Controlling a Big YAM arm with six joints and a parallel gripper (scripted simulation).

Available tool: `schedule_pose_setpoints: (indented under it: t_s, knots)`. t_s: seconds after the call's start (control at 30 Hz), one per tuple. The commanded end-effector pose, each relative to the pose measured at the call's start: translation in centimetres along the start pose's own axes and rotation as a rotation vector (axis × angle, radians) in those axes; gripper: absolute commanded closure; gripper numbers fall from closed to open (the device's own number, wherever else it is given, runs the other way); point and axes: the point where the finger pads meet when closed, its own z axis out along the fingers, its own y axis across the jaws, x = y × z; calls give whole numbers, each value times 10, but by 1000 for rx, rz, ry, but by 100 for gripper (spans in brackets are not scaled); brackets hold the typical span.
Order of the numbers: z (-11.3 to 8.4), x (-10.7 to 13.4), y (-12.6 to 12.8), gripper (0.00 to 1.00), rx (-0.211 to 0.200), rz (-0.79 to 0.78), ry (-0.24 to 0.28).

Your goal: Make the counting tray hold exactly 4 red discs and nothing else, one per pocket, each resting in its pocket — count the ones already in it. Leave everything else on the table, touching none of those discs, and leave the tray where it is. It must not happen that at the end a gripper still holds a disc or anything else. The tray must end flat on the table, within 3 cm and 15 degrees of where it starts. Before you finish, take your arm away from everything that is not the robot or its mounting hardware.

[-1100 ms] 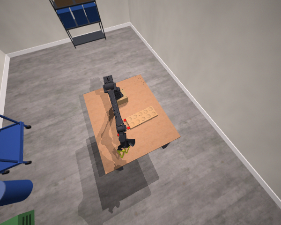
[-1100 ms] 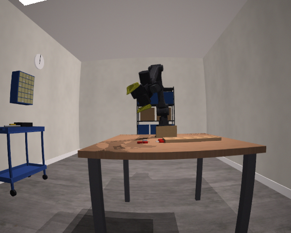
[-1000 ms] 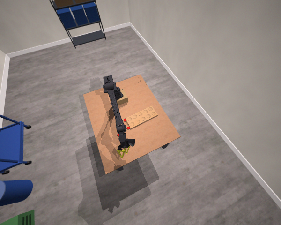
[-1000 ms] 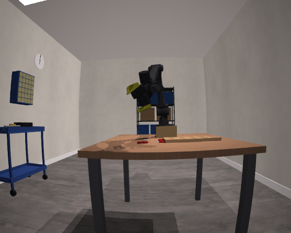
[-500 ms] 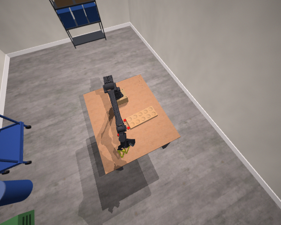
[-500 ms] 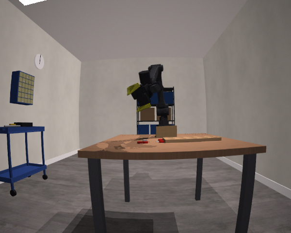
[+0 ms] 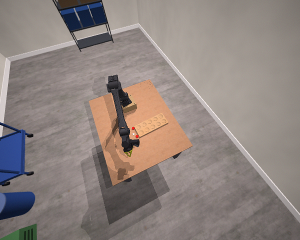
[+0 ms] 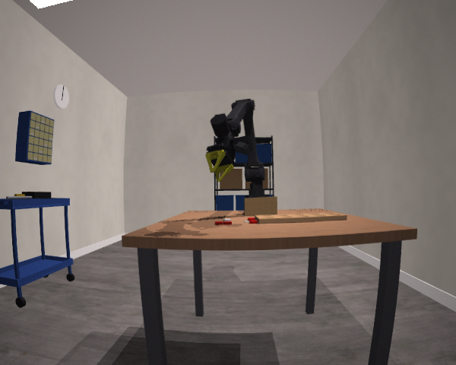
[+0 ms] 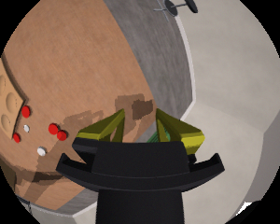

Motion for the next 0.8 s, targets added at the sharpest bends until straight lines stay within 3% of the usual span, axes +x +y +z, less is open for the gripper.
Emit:
schedule_pose_setpoints:
  t_s: [0.0,0.03,0.07,0.1,0.17,0.2,0.27,0.3,0.37,0.4,0.57,0.6,0.67,0.7,0.77]
  knots:
    - [-19,3,-7,56,-12,-62,-2]
    - [-4,-14,-10,56,-16,-81,-14]
    - [-5,-14,-11,56,-14,-81,-14]
    - [-26,5,16,56,-96,-116,-8]
    - [-26,6,16,56,-96,-115,-5]
    - [-33,16,37,56,-181,-159,-6]
    - [-33,17,37,56,-181,-159,-4]
    - [-39,23,59,56,-267,-208,-7]
    - [-39,24,59,56,-266,-208,-4]
    - [-46,31,80,56,-350,-256,-5]
    - [-44,23,80,56,-350,-268,-11]
    - [-52,36,100,56,-428,-302,-6]
    - [-46,36,106,56,-443,-303,-7]
    - [-46,45,131,56,-534,-341,-7]
    - [-46,44,131,56,-534,-342,-8]
